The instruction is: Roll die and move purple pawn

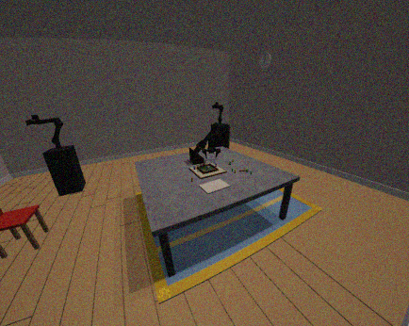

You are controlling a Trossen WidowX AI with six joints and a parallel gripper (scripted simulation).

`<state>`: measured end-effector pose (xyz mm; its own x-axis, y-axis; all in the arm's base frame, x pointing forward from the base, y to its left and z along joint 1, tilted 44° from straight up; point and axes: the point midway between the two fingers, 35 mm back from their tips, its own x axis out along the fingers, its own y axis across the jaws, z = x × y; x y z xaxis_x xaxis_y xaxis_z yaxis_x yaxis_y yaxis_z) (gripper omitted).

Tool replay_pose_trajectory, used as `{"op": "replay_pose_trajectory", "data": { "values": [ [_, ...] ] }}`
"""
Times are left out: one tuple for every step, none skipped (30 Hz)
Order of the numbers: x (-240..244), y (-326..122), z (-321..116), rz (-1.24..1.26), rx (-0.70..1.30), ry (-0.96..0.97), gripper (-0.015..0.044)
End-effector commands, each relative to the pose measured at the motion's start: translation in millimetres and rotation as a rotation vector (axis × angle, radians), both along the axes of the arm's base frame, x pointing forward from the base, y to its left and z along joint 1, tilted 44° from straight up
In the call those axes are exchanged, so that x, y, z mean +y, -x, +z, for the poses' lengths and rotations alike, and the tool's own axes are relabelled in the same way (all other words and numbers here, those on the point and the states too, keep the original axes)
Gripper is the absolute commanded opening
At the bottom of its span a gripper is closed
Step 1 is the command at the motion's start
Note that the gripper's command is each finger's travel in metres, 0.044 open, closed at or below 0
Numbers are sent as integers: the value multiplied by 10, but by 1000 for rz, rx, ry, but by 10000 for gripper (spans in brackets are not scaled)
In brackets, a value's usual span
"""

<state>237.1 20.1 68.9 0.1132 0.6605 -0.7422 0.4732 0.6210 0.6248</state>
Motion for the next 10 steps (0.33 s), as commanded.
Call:
{"op": "replay_pose_trajectory", "data": {
  "values": [
    [-495, 353, -113, 183, -141, 38, 440],
    [-561, 424, -123, 216, -169, 37, 440],
    [-622, 497, -131, 249, -198, 34, 440],
    [-670, 559, -135, 277, -224, 31, 440],
    [-703, 607, -137, 298, -245, 27, 440],
    [-734, 656, -137, 318, -266, 23, 440],
    [-764, 706, -137, 339, -289, 19, 440],
    [-786, 746, -136, 355, -307, 15, 440],
    [-792, 758, -136, 360, -313, 13, 440],
    [-792, 758, -136, 360, -313, 13, 440]
  ]
}}
